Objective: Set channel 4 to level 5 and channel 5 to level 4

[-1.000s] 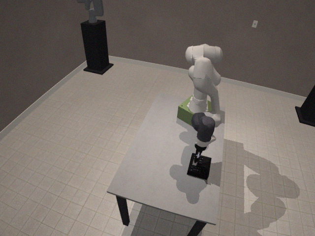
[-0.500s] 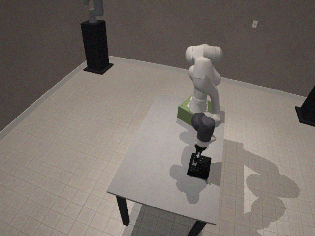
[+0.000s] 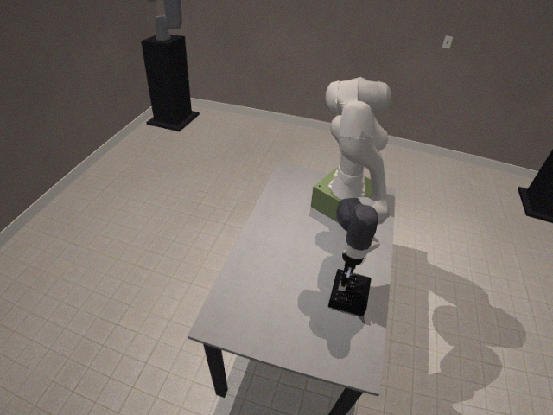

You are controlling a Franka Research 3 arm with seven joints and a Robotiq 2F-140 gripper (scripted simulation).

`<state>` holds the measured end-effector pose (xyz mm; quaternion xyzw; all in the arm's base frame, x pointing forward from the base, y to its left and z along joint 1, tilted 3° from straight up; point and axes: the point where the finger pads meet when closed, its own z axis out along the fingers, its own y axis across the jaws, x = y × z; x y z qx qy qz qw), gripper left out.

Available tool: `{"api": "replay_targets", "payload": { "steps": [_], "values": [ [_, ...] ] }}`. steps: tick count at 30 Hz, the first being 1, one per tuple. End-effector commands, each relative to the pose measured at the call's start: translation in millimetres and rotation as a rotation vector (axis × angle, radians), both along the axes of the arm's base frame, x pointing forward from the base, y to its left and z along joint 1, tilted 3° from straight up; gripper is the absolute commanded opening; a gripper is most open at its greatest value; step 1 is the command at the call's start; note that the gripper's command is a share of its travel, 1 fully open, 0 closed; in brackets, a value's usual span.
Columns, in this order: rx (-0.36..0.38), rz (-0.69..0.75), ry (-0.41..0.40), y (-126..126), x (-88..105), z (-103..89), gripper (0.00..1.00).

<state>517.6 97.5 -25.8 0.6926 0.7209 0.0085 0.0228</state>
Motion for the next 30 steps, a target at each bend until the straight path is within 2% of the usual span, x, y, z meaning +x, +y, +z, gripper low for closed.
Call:
{"api": "replay_targets", "payload": {
  "steps": [1, 30],
  "values": [
    [0.002, -0.010, -0.001, 1.1, 1.3, 0.1, 0.00],
    [0.002, -0.010, -0.001, -4.7, 1.4, 0.2, 0.00]
  ]
}}
